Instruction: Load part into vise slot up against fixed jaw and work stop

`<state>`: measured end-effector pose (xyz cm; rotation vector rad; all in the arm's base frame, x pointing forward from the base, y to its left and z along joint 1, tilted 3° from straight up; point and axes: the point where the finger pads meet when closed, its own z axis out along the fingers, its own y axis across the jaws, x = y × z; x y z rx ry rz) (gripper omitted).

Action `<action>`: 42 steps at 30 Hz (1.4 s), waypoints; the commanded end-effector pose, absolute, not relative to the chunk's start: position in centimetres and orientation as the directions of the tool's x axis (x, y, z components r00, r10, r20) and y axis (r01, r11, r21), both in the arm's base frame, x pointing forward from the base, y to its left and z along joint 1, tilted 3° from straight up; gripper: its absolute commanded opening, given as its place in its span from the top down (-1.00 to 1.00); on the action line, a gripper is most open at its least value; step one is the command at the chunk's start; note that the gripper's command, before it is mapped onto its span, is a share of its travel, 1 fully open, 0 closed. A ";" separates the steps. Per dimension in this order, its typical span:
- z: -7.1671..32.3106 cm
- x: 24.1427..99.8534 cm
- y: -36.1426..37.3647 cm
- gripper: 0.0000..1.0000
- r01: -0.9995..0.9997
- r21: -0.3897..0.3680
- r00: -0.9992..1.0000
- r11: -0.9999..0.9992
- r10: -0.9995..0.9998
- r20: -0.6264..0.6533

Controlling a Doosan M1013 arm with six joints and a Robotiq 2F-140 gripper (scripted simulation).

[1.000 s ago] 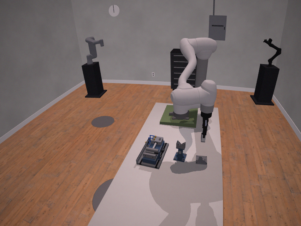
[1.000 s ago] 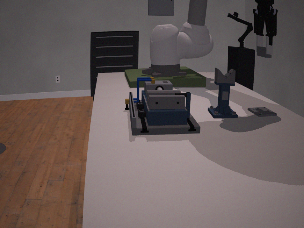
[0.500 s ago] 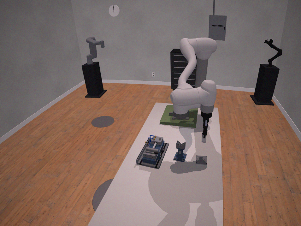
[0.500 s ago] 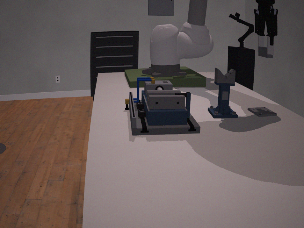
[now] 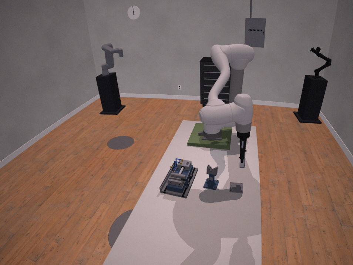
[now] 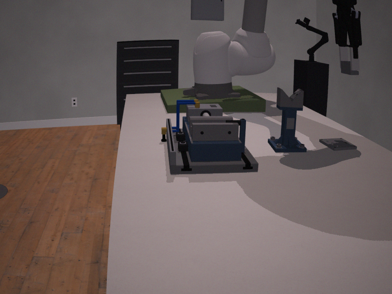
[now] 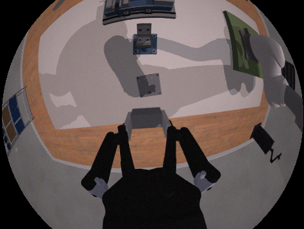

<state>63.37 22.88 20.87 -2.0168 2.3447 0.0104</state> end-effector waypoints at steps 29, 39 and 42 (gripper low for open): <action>24.3 70.4 31.4 1.00 -0.740 0.064 -0.624 0.670 -0.647 -0.439; 27.6 74.8 33.5 1.00 -0.502 0.237 -0.772 0.832 -0.308 -0.556; 28.9 76.5 33.8 1.00 -0.405 0.313 -0.801 0.859 -0.168 -0.575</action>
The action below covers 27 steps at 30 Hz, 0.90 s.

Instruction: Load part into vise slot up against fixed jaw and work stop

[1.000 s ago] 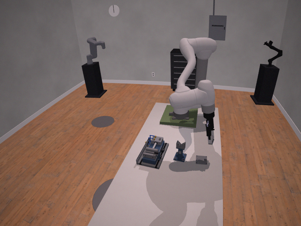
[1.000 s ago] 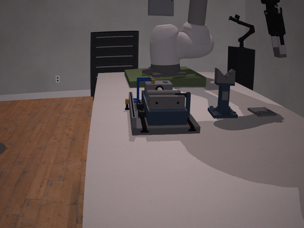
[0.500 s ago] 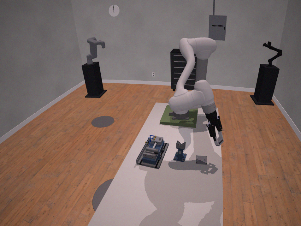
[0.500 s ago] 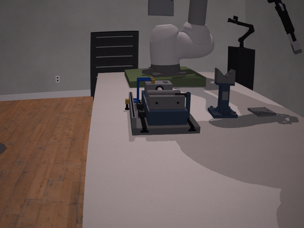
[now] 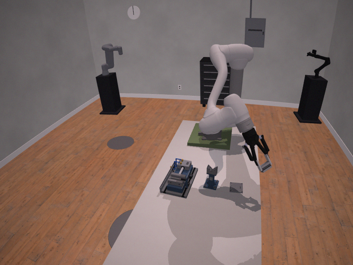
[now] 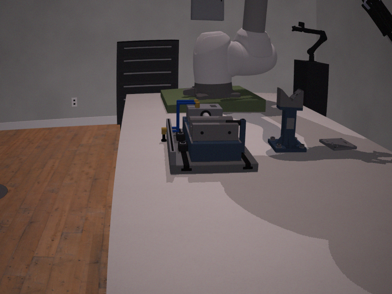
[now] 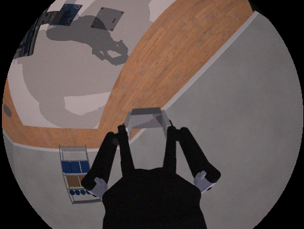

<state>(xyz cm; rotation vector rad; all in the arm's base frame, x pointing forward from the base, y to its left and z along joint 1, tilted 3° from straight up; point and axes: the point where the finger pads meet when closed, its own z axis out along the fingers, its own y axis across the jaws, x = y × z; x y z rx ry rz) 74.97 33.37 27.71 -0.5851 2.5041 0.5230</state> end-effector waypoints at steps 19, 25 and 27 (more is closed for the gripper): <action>34.3 82.9 32.3 1.00 0.003 0.636 -0.765 0.772 0.411 -0.496; 36.5 85.7 30.1 1.00 0.177 0.768 -0.659 0.616 0.654 -0.373; 37.0 86.2 29.6 1.00 0.209 0.791 -0.630 0.575 0.698 -0.341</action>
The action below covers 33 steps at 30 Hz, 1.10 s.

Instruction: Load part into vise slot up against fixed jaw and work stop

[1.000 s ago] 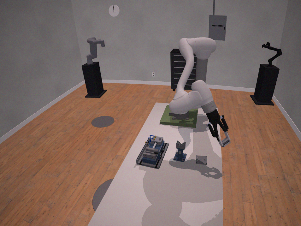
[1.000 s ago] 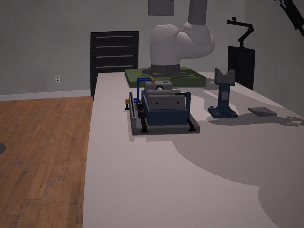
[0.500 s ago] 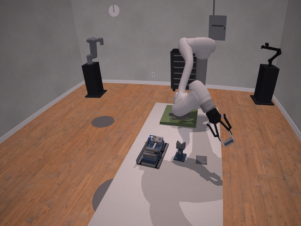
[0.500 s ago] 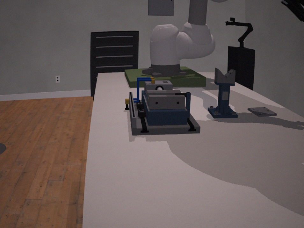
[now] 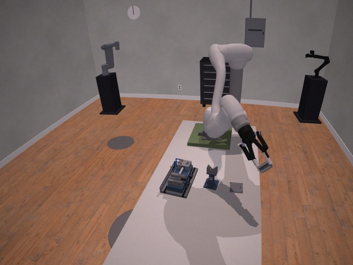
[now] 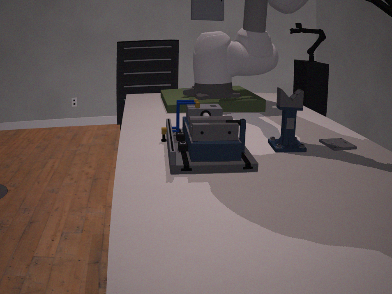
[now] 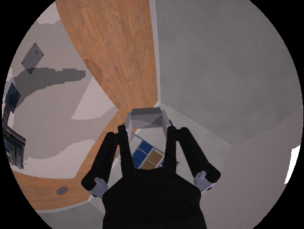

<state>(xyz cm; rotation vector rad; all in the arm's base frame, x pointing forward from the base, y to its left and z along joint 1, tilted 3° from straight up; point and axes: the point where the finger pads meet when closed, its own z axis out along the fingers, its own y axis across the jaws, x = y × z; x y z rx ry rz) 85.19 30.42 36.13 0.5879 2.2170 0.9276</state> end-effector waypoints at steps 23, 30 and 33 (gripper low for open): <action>40.4 91.0 18.7 1.00 0.428 0.886 -0.067 -0.177 0.972 0.226; 40.4 91.2 15.2 1.00 0.400 0.830 0.103 -0.389 0.919 0.381; 40.3 91.2 14.1 1.00 0.381 0.804 0.158 -0.457 0.889 0.430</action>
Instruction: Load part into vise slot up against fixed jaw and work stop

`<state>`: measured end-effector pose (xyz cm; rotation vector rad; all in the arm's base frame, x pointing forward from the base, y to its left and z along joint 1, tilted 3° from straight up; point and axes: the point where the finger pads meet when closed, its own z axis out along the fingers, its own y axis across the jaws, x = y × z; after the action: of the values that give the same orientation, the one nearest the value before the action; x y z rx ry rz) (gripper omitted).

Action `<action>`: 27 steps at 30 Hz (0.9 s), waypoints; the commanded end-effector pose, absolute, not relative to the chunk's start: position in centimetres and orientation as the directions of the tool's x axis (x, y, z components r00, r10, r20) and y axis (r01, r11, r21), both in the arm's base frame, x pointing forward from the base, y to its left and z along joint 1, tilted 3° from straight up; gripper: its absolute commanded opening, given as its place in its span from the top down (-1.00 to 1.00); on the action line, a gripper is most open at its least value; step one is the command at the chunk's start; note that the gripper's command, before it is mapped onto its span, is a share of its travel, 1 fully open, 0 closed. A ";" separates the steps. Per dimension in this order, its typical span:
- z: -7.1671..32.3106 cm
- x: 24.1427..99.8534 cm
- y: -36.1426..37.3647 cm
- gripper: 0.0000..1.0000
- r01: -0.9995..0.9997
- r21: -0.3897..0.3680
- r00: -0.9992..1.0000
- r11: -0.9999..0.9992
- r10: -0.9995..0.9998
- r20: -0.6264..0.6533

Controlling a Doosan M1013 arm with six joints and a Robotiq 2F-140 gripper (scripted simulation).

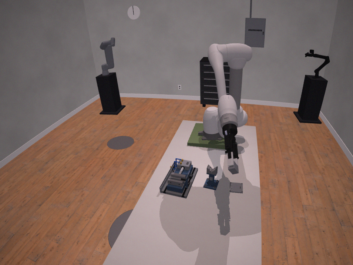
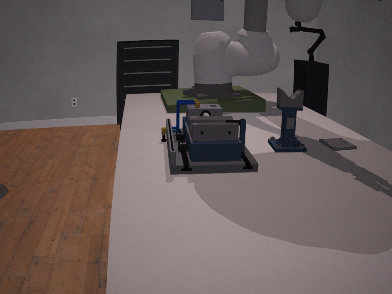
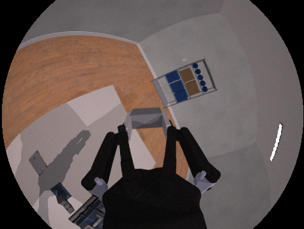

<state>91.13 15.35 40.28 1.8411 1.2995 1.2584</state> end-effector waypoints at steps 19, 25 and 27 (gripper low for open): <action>37.0 88.3 4.1 1.00 0.035 0.435 0.557 -0.900 0.379 0.739; 35.3 86.5 1.7 1.00 -0.121 0.295 0.620 -0.948 0.161 0.768; 35.3 86.5 1.7 1.00 -0.121 0.295 0.620 -0.948 0.161 0.768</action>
<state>86.83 2.20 35.59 2.5092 0.0974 1.2552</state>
